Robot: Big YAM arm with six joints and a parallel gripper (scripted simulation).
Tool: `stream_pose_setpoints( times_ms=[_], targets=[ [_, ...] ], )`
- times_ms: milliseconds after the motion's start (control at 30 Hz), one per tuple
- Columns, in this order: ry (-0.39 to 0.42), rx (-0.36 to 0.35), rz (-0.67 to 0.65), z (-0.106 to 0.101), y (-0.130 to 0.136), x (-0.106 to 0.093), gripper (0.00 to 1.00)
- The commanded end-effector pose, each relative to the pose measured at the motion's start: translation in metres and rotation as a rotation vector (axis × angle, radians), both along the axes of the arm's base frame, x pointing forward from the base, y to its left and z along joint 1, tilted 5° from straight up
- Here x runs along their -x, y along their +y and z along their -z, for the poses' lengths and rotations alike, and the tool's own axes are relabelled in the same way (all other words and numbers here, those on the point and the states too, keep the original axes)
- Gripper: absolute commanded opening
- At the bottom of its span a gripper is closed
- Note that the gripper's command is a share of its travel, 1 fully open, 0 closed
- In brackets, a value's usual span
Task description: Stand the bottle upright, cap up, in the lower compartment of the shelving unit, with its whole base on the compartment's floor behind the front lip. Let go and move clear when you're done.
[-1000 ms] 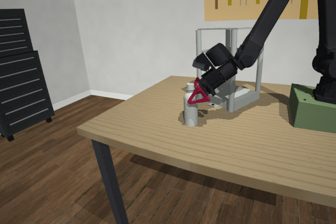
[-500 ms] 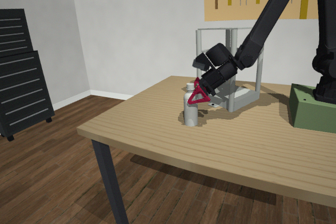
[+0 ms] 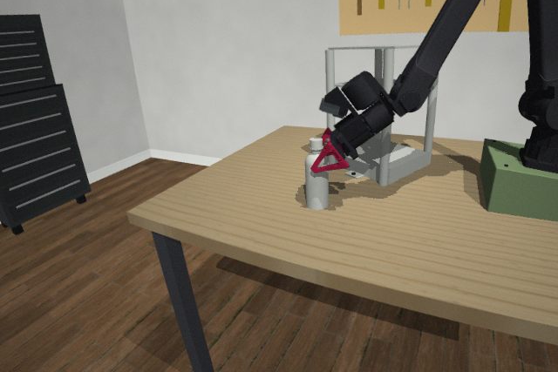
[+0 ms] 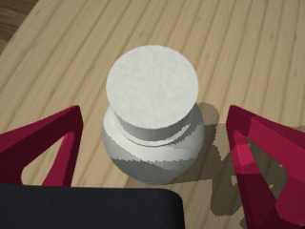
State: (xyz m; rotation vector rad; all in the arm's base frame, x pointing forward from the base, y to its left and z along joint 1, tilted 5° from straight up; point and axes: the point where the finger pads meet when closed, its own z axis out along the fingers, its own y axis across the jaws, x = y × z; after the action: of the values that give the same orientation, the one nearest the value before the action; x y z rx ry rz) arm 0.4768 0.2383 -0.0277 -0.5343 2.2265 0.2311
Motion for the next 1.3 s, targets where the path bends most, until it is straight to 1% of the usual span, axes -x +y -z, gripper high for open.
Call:
stream_pose_setpoints(
  times_ms=[0,533,700,800,1267],
  targets=[
    [-0.071,-0.033,0.001,-0.026,0.012,-0.025,0.88],
    [-0.067,-0.031,0.000,-0.024,0.012,-0.024,0.88],
    [-0.043,-0.020,-0.001,-0.010,0.007,-0.011,0.88],
    [-0.032,-0.015,-0.002,-0.006,0.006,-0.006,0.88],
    [-0.035,-0.017,-0.003,-0.012,0.005,-0.003,0.88]
  ],
)
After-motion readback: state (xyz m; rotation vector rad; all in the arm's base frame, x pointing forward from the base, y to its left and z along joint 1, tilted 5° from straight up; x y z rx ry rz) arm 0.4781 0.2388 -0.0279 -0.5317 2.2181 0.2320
